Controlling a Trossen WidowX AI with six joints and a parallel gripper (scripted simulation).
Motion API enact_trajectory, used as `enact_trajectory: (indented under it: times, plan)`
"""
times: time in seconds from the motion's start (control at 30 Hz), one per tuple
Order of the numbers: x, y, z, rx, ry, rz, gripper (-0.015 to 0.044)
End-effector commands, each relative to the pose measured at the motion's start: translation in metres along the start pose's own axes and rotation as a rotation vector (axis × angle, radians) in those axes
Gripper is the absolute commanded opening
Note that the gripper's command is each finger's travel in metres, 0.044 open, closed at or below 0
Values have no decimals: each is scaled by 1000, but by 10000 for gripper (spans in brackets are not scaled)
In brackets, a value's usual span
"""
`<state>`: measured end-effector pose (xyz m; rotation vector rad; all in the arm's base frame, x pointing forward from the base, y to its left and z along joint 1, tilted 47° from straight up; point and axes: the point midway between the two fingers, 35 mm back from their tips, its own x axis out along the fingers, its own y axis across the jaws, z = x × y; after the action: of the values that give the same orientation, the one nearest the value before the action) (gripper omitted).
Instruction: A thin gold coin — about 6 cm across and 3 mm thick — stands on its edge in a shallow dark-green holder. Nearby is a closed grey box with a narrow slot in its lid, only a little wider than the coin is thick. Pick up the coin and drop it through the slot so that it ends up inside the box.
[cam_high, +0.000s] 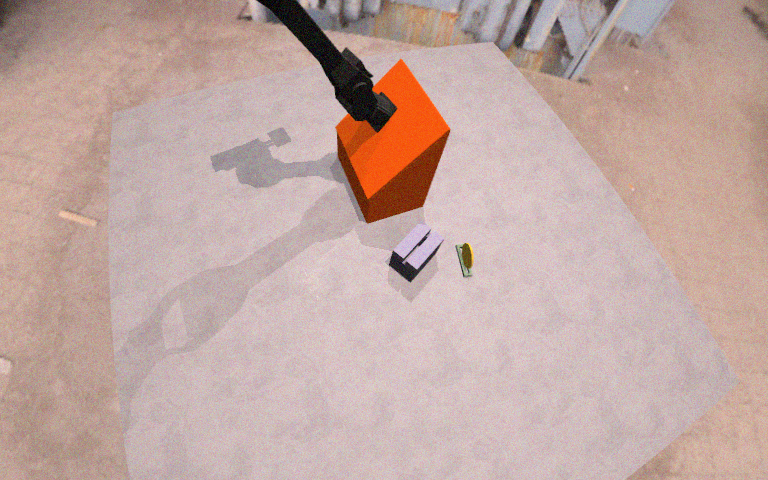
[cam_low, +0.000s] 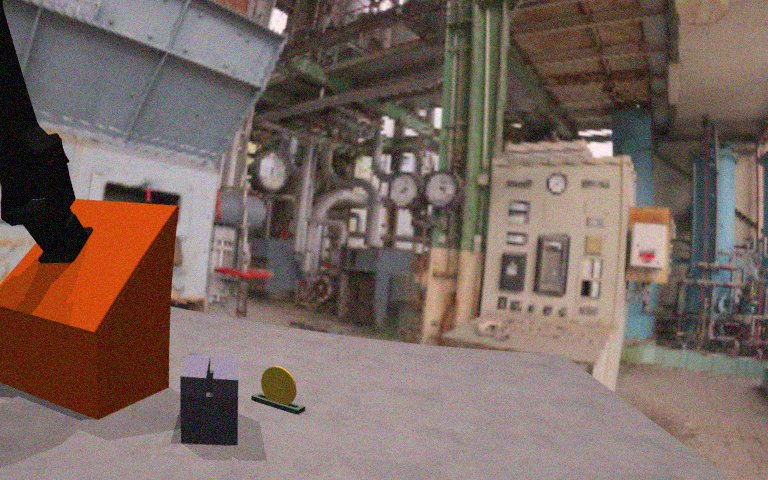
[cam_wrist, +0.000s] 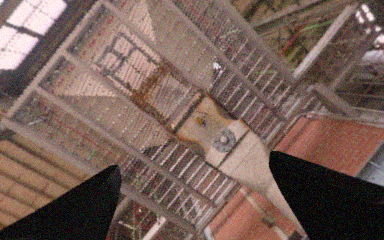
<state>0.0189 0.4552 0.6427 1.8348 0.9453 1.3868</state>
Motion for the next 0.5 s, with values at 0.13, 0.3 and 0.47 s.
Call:
enact_trajectory:
  times: [0.13, 0.3, 0.47]
  plan:
    - [6, -22, 21, -52, -49, -51, 269]
    - [14, -73, 77, -171, -166, -178, 161]
    - [11, -121, 139, -284, -285, -314, 161]
